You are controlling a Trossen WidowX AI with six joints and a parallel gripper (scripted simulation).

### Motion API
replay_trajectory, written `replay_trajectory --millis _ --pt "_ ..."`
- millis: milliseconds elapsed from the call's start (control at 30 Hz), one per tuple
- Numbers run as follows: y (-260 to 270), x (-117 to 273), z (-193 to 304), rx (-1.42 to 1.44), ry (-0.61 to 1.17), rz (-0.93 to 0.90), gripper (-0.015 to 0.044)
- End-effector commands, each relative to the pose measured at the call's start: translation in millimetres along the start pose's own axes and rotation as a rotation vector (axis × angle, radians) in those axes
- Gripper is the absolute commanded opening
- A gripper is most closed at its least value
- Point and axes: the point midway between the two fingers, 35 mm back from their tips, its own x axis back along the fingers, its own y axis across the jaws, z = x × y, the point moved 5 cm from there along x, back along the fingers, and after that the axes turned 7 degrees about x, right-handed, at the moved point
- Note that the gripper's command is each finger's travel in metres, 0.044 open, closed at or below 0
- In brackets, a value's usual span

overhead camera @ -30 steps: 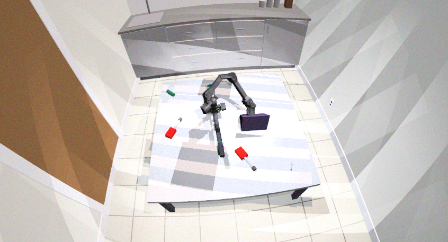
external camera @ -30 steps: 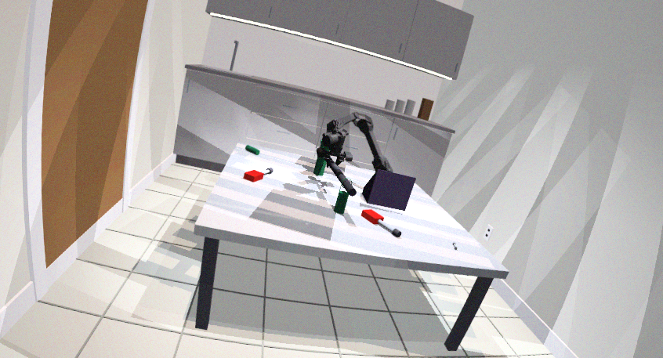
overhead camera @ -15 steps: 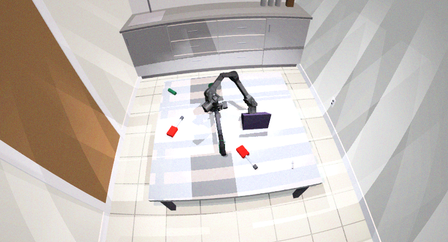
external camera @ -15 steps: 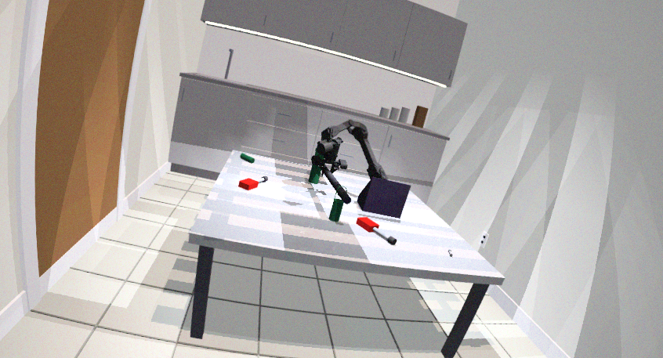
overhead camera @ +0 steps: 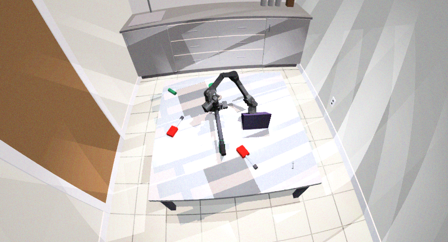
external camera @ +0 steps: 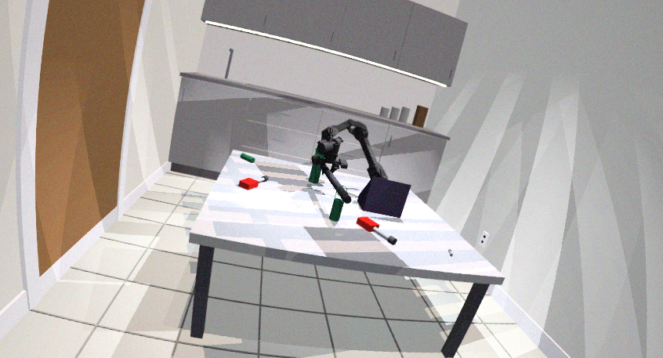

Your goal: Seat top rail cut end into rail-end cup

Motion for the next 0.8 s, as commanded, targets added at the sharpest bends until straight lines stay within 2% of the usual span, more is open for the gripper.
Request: replay_trajectory --millis 0,767 --pt "0.9 3.5 -3.9 0.002 -0.013 -0.011 0.0" --pt "1.3 5.4 -6.4 0.003 -0.018 -0.011 0.0"
